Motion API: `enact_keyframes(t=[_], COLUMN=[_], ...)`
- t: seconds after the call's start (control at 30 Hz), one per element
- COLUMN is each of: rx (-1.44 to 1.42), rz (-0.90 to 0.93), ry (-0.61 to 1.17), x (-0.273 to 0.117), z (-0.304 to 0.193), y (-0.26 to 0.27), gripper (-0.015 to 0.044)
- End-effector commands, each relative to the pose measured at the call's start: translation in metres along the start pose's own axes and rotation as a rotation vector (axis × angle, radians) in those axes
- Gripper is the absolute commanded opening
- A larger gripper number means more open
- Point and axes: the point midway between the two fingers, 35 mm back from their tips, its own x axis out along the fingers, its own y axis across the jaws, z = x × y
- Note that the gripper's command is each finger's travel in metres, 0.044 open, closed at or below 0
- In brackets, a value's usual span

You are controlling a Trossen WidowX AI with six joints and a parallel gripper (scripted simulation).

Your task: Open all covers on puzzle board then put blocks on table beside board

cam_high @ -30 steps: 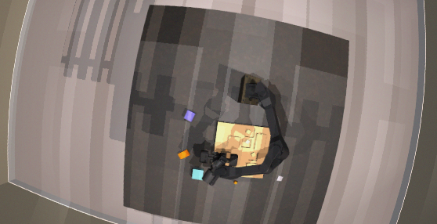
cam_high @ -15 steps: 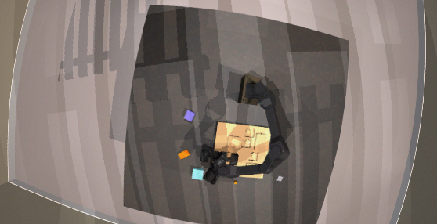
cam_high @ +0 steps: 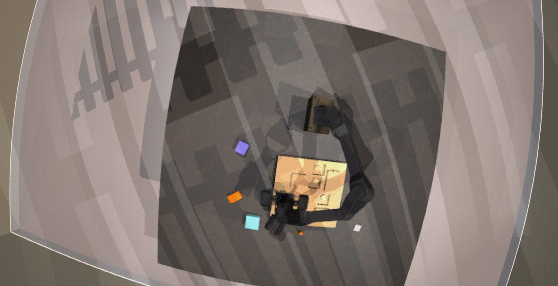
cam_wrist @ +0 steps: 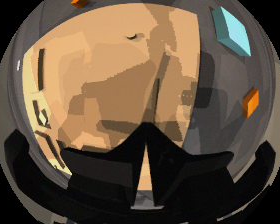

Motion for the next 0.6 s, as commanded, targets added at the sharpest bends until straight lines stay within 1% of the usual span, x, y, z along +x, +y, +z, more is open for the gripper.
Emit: enact_keyframes(t=[0.0, 0.57], rx=[0.004, 0.005], rz=[0.006, 0.007], ry=[0.000, 0.001], x=[0.001, 0.001], z=[-0.001, -0.002], y=[0.005, 0.024], gripper=[0.0000, 0.0000])
